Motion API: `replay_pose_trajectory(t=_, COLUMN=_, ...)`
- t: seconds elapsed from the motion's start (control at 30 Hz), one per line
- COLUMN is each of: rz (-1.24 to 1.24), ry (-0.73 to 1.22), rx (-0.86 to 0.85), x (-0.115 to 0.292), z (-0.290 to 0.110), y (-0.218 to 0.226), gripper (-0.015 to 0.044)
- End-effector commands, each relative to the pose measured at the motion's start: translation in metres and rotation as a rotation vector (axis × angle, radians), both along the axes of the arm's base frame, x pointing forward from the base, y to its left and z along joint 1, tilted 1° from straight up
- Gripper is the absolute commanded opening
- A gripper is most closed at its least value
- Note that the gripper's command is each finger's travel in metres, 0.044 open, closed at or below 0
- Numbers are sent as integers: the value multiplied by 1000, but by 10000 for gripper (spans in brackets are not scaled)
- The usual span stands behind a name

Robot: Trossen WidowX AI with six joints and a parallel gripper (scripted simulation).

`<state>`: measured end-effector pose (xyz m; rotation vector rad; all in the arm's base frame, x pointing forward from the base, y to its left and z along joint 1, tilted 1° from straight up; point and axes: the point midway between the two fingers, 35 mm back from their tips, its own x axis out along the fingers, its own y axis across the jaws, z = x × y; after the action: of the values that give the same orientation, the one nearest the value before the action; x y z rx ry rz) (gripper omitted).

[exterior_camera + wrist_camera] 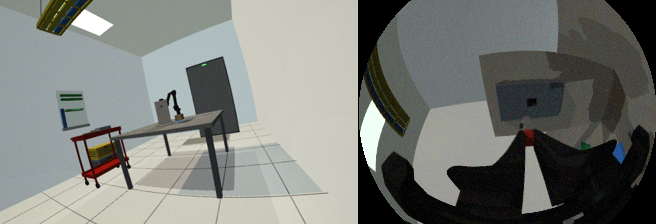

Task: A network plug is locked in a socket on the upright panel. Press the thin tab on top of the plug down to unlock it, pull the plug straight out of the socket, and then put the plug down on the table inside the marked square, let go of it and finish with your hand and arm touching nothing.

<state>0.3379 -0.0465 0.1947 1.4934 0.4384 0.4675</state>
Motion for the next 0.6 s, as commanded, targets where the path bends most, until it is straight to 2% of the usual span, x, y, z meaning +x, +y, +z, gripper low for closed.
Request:
replay_pose_trajectory(t=0.0, rz=5, ry=-4, rx=-2, x=-5, z=12, y=1, gripper=0)
replay_pose_trajectory(t=0.37, rz=7, ry=-3, rx=-1, x=-17, z=34, y=4, gripper=0)
replay_pose_trajectory(t=0.57, rz=-6, ry=35, rx=23, x=-12, z=27, y=12, gripper=0)
